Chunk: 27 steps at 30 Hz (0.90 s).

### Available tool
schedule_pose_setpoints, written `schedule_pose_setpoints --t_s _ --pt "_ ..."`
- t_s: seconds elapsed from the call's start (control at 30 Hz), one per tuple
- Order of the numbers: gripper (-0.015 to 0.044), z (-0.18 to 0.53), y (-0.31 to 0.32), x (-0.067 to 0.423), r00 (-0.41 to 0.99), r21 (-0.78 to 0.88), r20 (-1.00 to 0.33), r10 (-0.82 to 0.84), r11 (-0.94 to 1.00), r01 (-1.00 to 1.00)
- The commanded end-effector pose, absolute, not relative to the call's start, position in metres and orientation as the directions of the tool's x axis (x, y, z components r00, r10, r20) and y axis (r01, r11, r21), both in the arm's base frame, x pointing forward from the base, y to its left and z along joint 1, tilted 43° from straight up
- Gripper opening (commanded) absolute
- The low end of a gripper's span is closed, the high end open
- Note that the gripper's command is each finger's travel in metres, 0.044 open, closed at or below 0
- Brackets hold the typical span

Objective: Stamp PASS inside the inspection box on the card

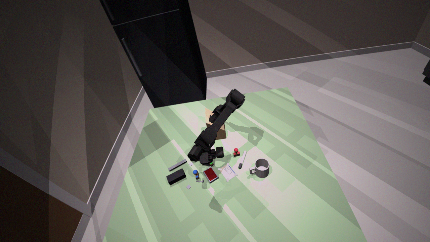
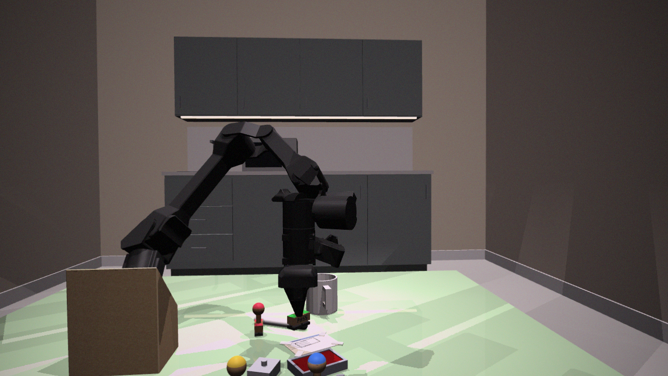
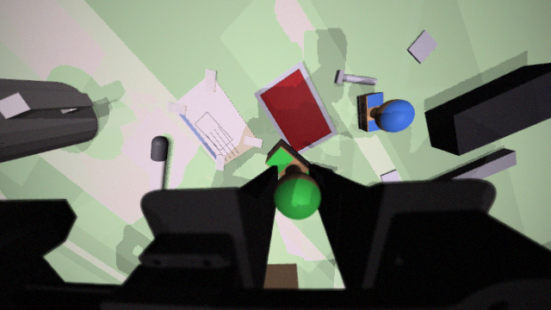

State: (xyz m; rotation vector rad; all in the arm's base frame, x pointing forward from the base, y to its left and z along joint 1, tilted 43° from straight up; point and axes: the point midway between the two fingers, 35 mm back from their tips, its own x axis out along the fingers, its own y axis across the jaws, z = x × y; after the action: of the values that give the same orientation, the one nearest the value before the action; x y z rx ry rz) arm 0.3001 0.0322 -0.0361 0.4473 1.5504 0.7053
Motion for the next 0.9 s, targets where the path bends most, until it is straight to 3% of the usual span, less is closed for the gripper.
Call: schedule_pose_setpoints --t_s 0.0,0.87 --pt "0.0000 -0.040 0.032 0.317 -0.111 0.672 -0.741 0.663 0.730 -0.124" --pt "0.0000 -0.053 0.039 0.333 -0.110 0.672 -0.740 0.663 0.730 -0.125"
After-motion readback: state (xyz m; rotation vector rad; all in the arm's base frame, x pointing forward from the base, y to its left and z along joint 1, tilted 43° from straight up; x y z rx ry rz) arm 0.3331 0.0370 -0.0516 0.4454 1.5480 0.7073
